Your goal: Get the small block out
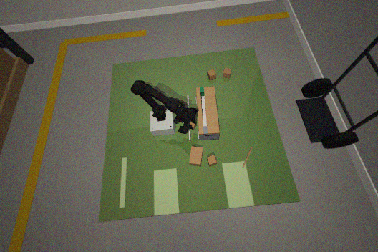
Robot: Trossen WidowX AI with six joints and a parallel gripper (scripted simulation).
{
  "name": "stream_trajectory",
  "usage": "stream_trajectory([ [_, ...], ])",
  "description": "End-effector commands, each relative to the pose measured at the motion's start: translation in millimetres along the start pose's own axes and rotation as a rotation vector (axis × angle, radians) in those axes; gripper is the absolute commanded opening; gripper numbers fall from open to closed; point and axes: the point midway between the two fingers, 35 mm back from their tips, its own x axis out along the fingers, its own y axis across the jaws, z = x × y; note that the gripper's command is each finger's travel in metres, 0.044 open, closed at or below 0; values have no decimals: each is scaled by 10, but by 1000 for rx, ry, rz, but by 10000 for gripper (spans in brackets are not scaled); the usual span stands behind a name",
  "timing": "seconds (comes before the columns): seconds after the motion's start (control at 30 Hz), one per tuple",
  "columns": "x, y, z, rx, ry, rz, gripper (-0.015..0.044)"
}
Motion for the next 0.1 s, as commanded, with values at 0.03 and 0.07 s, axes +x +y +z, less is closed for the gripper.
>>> stream_trajectory([
  [0.03,-5,7,-2,3,1,5,0],
  [0.07,-5,7,-2,3,1,5,0],
])
